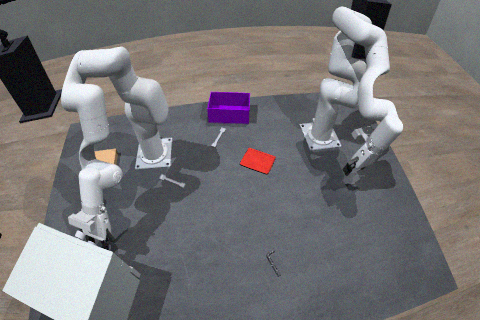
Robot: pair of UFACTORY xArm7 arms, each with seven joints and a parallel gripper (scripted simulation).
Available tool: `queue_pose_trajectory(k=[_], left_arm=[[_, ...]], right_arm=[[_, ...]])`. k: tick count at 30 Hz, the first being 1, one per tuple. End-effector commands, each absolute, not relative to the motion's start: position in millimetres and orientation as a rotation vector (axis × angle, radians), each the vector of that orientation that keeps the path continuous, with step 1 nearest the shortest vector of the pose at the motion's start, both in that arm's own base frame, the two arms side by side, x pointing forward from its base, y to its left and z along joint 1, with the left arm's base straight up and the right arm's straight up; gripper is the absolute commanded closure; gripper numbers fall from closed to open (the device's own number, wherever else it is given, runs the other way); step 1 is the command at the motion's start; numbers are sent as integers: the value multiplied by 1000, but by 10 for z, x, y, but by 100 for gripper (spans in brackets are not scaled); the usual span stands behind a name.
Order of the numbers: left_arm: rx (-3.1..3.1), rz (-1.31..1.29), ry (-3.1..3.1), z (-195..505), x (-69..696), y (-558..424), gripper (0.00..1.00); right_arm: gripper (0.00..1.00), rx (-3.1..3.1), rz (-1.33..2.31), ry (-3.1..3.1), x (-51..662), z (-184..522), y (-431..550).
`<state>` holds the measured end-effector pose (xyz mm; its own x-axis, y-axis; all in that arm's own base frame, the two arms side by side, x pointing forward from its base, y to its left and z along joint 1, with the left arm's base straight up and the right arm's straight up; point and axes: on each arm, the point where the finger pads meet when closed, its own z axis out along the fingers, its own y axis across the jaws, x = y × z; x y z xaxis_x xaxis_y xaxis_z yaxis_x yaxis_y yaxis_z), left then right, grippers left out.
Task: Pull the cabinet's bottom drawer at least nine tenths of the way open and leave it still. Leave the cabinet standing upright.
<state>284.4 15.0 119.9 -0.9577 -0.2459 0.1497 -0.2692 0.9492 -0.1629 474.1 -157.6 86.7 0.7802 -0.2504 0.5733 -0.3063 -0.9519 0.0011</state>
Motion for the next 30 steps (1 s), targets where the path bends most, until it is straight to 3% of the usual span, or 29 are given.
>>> queue_pose_trajectory(k=[1,30], left_arm=[[395,276,-2978,1207,2854,152,0],[395,276,-2978,1207,2854,152,0]], right_arm=[[40,2873,911,-450,4754,776,-1581],[40,2873,911,-450,4754,506,-1580]])
